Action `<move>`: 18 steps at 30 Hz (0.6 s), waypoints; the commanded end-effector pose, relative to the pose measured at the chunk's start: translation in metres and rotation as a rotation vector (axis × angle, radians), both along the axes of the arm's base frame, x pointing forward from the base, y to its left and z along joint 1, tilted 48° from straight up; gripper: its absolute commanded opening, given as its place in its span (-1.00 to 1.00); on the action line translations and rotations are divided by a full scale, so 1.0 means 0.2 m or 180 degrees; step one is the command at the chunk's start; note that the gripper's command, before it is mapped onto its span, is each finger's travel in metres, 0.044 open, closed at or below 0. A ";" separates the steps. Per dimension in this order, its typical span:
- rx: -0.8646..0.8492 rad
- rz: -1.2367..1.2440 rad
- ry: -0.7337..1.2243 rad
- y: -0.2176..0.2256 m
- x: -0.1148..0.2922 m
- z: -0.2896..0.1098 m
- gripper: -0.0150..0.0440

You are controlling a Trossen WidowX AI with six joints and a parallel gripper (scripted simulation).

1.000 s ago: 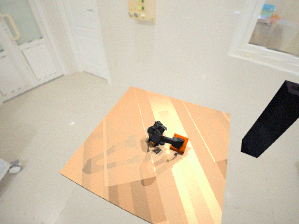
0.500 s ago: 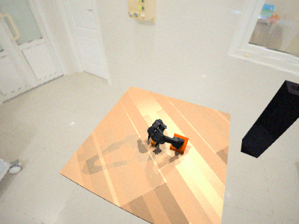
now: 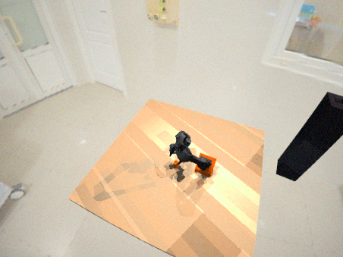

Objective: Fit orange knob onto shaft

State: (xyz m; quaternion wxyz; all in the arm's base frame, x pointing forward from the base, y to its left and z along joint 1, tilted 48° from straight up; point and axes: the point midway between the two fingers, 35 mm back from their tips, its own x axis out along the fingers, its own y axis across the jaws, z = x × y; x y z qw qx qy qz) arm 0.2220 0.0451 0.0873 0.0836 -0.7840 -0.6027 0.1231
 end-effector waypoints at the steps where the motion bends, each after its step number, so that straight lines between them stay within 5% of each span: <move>1: -0.0100 0.0174 0.0019 0.00 -0.01 0.02 1.00; 9: -0.1989 0.0810 0.0530 -0.10 0.00 0.06 1.00; 18: -0.2040 0.0796 0.0540 -0.11 0.00 0.06 1.00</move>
